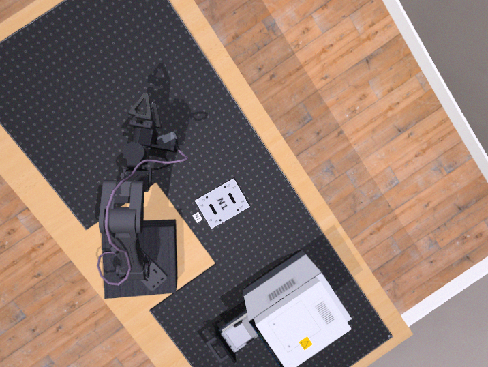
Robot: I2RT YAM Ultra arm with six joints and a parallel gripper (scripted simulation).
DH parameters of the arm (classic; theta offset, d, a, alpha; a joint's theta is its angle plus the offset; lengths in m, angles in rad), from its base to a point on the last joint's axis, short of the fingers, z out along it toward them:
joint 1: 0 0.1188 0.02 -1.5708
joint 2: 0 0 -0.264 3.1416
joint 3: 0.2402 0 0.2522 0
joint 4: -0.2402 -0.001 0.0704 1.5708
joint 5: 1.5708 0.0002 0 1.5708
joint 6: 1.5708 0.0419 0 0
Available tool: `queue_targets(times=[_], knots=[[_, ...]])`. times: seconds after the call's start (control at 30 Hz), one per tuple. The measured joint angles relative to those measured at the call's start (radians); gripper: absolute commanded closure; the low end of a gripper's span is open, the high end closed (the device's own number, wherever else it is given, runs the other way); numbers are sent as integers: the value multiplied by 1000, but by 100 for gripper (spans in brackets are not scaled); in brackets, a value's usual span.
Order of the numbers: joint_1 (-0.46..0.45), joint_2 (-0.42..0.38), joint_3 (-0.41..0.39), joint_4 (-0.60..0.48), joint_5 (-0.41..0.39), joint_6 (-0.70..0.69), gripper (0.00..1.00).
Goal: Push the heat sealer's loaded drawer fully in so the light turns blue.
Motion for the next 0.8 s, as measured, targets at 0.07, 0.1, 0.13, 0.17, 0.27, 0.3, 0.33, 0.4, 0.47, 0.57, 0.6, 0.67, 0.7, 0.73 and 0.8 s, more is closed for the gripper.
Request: queue_targets(times=[0.07, 0.1, 0.13, 0.17, 0.27, 0.3, 0.33, 0.4, 0.47, 0.57, 0.6, 0.67, 0.7, 0.73, 0.8], knots=[[0, 0, 0, 0, 0, 0, 0], [0, 0, 0, 0, 0, 0, 0], [0, 0, 0, 0, 0, 0, 0], [0, 0, 0, 0, 0, 0, 0], [0, 0, 0, 0, 0, 0, 0], [0, 0, 0, 0, 0, 0, 0], [0, 0, 0, 0, 0, 0, 0], [0, 0, 0, 0, 0, 0, 0], [0, 0, 0, 0, 0, 0, 0], [0, 0, 0, 0, 0, 0, 55], [0, 0, 0, 2, 3, -2, 55], [0, 0, 0, 11, 13, -11, 55], [0, -2, 0, 11, 14, -14, 55], [-3, -4, 0, 10, 14, -18, 55], [-15, -17, 0, 2, 12, -23, 55]])
